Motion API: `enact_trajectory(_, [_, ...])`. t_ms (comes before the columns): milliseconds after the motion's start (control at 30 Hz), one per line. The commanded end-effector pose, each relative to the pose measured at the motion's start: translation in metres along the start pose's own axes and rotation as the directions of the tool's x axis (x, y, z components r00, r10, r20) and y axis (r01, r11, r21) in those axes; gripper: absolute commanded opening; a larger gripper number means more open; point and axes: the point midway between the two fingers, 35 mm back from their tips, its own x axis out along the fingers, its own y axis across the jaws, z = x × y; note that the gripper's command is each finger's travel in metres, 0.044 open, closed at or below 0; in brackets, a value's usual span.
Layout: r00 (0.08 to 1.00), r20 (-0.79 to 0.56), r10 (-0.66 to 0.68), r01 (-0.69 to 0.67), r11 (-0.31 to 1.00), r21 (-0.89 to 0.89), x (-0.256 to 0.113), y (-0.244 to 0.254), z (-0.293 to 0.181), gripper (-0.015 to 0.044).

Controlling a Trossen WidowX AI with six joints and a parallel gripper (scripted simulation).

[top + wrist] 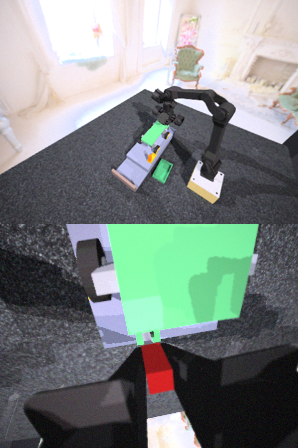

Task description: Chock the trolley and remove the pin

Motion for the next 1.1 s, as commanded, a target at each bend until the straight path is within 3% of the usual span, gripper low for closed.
enact_trajectory(0, [1.0,-0.007,-0.003,0.003,1.0,0.005,-0.005,-0.001,-0.002,0.0])
enact_trajectory(1067, [1.0,-0.007,-0.003,0.003,1.0,0.005,-0.02,-0.001,-0.006,0.0])
